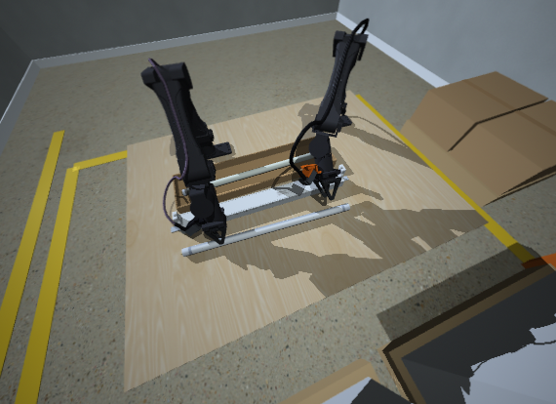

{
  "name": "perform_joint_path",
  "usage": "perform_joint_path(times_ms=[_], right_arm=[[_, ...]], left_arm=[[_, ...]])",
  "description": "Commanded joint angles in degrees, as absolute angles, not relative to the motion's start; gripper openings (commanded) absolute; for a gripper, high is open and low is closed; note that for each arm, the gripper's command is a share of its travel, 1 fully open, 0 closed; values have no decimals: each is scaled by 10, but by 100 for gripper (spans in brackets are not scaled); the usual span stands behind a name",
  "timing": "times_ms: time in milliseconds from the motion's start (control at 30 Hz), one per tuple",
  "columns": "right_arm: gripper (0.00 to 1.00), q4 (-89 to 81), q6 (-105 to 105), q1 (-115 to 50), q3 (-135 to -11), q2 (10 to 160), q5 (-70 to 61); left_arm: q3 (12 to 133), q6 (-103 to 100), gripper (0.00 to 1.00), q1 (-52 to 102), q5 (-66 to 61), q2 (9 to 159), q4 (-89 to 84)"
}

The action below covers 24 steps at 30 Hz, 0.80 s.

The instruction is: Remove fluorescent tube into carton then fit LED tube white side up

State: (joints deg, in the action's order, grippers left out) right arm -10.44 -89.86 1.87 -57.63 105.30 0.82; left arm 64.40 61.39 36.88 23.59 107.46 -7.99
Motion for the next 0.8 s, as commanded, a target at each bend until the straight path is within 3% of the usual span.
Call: perform_joint_path(times_ms=[0, 767], right_arm=[[11, -97, -893, 23, -583, 1048, 18], [11, -97, -893, 23, -583, 1048, 18]], left_arm=[[654, 607, 49, 369, 238, 1068, -70], [644, 607, 49, 372, 239, 1054, -75]])
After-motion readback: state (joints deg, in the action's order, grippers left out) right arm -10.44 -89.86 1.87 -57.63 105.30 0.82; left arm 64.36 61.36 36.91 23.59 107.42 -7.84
